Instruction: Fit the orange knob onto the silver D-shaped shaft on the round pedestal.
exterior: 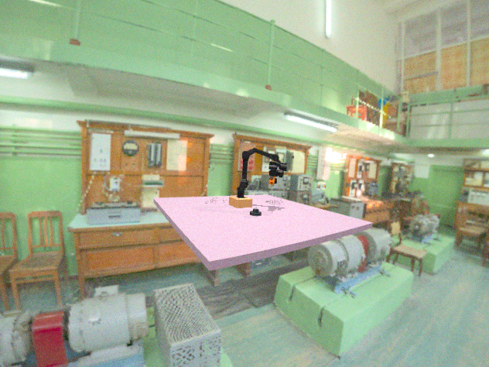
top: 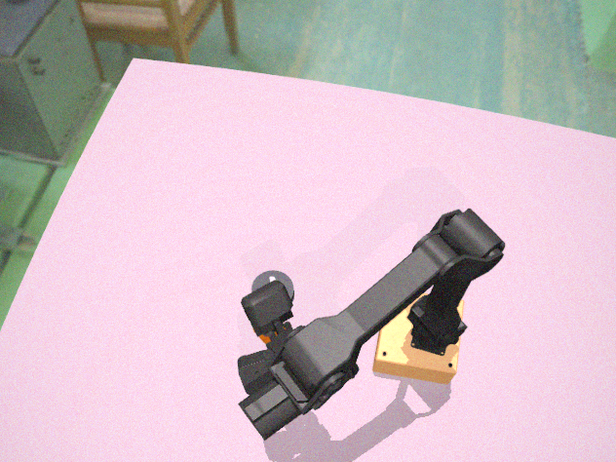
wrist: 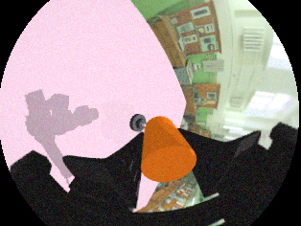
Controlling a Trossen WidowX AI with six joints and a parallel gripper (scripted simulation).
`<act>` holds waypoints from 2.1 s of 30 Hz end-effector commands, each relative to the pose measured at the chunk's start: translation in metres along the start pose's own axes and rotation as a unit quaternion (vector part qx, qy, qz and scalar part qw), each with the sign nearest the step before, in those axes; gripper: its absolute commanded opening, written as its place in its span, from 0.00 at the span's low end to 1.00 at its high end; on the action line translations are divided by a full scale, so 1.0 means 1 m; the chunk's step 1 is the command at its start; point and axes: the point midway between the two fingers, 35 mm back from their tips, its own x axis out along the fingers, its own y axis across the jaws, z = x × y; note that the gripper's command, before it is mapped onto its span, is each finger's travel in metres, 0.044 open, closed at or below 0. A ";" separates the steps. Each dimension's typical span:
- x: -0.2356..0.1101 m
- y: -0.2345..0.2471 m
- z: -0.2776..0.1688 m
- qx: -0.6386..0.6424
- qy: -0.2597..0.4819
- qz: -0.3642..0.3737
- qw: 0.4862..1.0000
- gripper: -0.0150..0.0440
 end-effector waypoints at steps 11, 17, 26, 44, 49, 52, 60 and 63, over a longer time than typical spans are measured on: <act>-0.010 -0.006 -0.004 0.000 -0.002 -0.075 0.997 0.25; -0.010 -0.004 -0.004 0.000 -0.002 -0.100 0.995 0.25; -0.009 -0.003 -0.004 0.002 -0.002 -0.104 0.995 0.25; -0.009 -0.003 -0.004 0.002 -0.002 -0.104 0.995 0.25; -0.009 -0.003 -0.004 0.002 -0.002 -0.104 0.995 0.25; -0.009 -0.003 -0.004 0.002 -0.002 -0.104 0.995 0.25; 0.000 0.003 -0.005 0.000 -0.001 -0.080 0.997 0.25; 0.005 0.006 -0.005 0.000 0.000 -0.044 0.999 0.25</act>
